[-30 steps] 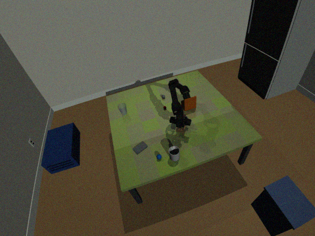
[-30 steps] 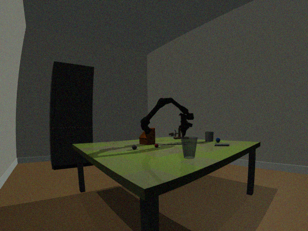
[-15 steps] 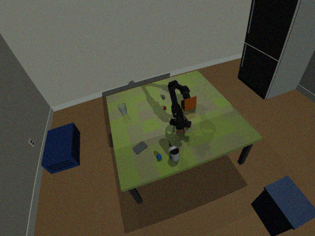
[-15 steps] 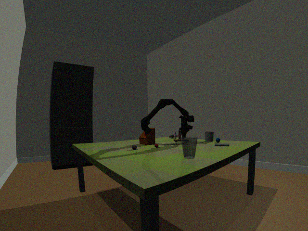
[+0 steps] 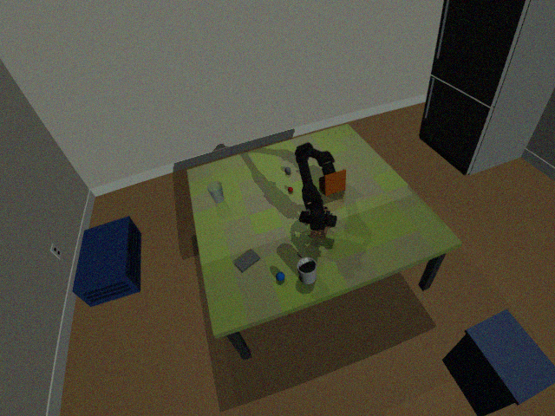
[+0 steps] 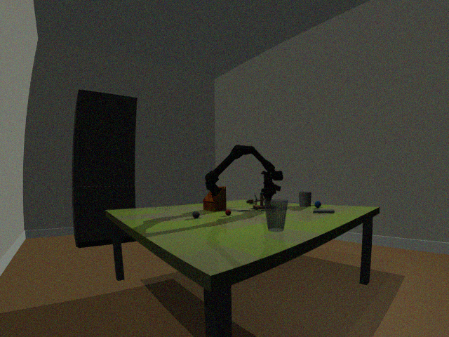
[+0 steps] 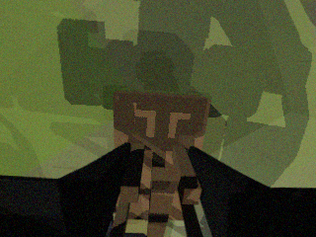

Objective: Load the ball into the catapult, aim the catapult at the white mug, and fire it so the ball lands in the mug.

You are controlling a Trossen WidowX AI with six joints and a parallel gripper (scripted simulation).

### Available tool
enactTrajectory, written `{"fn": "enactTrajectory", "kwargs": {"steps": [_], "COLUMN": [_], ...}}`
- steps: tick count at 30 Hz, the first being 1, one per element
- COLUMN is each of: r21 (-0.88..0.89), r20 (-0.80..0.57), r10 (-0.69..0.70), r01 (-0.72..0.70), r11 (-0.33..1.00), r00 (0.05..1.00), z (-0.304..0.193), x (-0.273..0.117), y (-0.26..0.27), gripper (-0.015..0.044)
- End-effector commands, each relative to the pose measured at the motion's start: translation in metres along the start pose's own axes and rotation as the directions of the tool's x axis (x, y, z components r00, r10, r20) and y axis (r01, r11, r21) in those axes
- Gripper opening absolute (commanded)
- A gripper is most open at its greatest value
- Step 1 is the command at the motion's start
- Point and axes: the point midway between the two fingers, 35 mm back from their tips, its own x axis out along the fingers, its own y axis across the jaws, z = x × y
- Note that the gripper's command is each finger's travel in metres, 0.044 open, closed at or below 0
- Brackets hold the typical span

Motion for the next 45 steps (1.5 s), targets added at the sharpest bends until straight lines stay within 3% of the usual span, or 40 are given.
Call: {"fn": "enactTrajectory", "kwargs": {"steps": [1, 13, 17, 20, 22, 31, 36, 45], "r21": [0.001, 0.001, -0.001, -0.002, -0.003, -0.011, -0.010, -0.010], "r20": [0.002, 0.002, 0.002, 0.001, 0.001, 0.006, 0.006, 0.006], "r10": [0.000, 0.000, 0.001, 0.002, 0.002, -0.004, -0.005, -0.005], "r01": [0.000, 0.000, -0.001, -0.002, -0.002, 0.004, 0.005, 0.005], "r11": [1.000, 1.000, 1.000, 1.000, 1.000, 1.000, 1.000, 1.000], "r00": [1.000, 1.000, 1.000, 1.000, 1.000, 1.000, 1.000, 1.000], "z": [0.000, 0.000, 0.003, -0.001, -0.003, -0.003, -0.002, -0.002], "x": [-0.002, -0.002, -0.042, -0.091, -0.102, -0.097, -0.052, -0.044], "y": [0.000, 0.000, 0.000, 0.001, 0.002, 0.002, 0.001, 0.001], "gripper": [0.0026, 0.0341, 0.0440, 0.0440, 0.0440, 0.0440, 0.0440, 0.0440]}}
